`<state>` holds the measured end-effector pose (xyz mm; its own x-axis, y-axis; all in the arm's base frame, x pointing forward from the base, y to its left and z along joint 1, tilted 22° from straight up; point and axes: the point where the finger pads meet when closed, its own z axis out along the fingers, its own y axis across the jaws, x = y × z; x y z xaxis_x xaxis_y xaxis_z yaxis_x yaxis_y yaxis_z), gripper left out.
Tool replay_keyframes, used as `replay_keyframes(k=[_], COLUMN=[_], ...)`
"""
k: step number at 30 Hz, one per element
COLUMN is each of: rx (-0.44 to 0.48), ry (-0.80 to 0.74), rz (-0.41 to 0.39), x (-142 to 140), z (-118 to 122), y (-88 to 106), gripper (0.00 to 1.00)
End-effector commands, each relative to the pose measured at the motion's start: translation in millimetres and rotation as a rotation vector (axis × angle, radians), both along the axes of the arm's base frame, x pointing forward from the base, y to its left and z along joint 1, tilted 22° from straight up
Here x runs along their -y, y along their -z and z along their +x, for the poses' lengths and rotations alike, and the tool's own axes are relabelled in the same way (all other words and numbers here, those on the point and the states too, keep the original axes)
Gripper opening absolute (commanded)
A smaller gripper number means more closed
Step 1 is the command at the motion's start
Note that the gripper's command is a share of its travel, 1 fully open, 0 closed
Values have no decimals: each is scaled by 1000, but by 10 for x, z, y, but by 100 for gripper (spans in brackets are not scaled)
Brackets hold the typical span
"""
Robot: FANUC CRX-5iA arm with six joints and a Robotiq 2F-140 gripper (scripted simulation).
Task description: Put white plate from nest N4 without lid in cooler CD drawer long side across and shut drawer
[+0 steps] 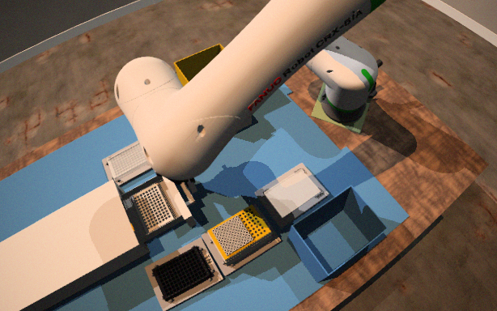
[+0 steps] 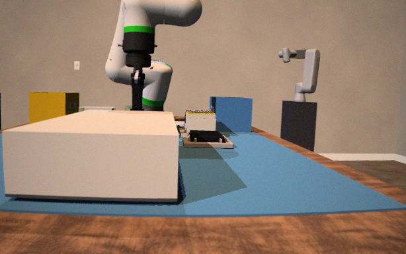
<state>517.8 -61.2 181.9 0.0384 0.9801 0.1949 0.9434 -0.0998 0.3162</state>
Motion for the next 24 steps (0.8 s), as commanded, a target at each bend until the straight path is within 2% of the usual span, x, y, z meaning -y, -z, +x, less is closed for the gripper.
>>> replay_keyframes(k=[1, 24], rx=[0, 0], ry=[0, 0], rz=[0, 0], x=[6, 31], z=[46, 281], y=[-17, -96], gripper=[0, 0])
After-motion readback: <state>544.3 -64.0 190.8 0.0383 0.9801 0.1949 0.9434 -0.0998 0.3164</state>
